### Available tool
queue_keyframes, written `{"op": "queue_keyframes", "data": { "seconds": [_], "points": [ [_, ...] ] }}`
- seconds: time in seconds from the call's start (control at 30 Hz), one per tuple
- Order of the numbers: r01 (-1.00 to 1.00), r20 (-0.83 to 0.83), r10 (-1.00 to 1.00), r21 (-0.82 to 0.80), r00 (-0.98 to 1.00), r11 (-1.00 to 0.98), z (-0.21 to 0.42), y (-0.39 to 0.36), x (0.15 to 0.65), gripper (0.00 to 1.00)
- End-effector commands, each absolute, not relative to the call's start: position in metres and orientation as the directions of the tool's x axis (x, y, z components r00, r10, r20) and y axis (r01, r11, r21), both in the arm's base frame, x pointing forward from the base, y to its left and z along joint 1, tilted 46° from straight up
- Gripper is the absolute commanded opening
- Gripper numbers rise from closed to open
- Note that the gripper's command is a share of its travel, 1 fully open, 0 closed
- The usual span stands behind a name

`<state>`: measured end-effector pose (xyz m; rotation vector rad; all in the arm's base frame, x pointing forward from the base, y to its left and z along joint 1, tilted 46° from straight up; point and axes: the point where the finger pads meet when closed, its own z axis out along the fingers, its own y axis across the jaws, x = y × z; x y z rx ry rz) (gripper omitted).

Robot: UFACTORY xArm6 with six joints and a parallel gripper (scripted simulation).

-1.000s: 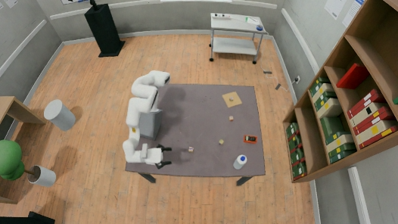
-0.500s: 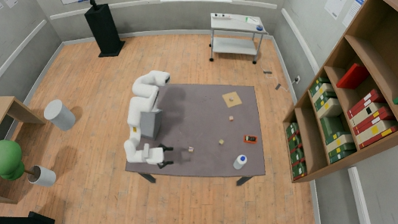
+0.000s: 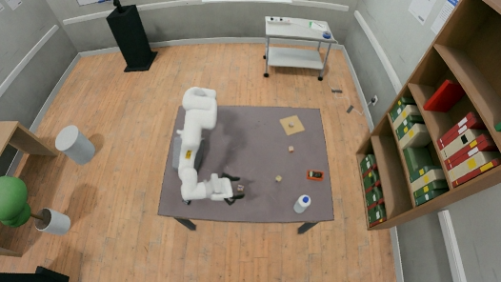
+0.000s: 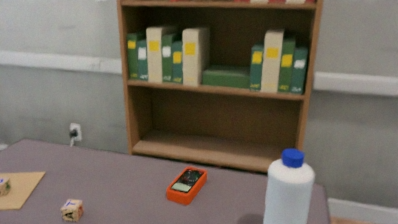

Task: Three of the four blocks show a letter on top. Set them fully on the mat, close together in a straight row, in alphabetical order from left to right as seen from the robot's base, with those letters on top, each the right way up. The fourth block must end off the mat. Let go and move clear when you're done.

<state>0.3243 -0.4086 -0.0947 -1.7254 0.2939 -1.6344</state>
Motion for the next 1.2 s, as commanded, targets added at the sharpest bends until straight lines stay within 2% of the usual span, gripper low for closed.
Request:
{"op": "queue_keyframes", "data": {
  "seconds": [0.0, 0.3, 0.37, 0.4, 0.67, 0.93, 0.97, 1.17],
  "points": [
    [0.348, 0.759, -0.583, -0.651, 0.291, -0.674, -0.075, -0.395, 0.363, 1.00],
    [0.401, 0.724, -0.460, -0.677, 0.514, -0.618, -0.036, -0.346, 0.436, 1.00],
    [0.401, 0.724, -0.460, -0.677, 0.514, -0.618, -0.036, -0.346, 0.436, 1.00],
    [0.413, 0.709, -0.405, -0.681, 0.576, -0.605, -0.022, -0.326, 0.459, 1.00],
    [0.437, 0.666, -0.246, -0.679, 0.704, -0.590, 0.016, -0.267, 0.513, 1.00],
    [0.459, 0.628, -0.104, -0.661, 0.771, -0.593, 0.052, -0.210, 0.552, 1.00],
    [0.472, 0.611, -0.037, -0.647, 0.791, -0.599, 0.069, -0.181, 0.568, 1.00],
    [0.498, 0.583, 0.073, -0.615, 0.809, -0.611, 0.102, -0.128, 0.591, 1.00]
  ]
}}
